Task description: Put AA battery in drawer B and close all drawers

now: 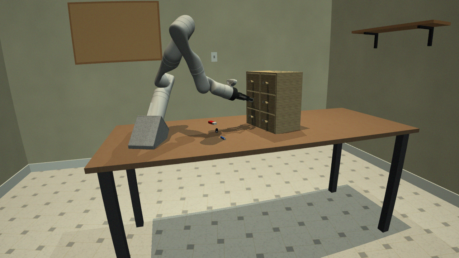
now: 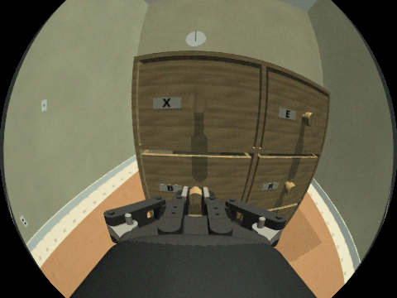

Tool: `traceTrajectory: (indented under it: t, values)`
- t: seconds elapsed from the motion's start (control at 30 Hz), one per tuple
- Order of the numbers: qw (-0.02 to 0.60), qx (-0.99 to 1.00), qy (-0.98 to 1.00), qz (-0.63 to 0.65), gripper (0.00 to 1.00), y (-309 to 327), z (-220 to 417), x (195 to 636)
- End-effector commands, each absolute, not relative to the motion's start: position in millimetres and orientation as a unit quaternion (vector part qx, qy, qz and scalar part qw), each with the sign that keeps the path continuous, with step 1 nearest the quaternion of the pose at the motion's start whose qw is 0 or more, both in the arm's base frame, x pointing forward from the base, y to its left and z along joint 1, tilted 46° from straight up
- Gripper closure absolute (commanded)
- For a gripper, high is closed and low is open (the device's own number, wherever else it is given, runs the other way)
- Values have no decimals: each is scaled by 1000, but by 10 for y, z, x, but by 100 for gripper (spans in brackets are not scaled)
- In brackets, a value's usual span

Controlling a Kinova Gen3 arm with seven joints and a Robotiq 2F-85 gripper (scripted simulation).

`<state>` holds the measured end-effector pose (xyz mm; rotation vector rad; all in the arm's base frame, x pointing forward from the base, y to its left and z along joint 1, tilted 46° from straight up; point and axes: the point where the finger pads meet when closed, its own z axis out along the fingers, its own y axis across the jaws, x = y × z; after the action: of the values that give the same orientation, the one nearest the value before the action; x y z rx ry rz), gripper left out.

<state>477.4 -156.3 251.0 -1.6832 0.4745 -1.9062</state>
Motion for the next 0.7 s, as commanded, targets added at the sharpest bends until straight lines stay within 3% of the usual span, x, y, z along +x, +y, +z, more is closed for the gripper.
traceTrajectory:
  t: [0.0, 0.67]
  values:
    - [273, -626, 177, -709, 87, -1567, 2508, 4761]
    - [273, -626, 177, -709, 87, -1545, 2433, 4599]
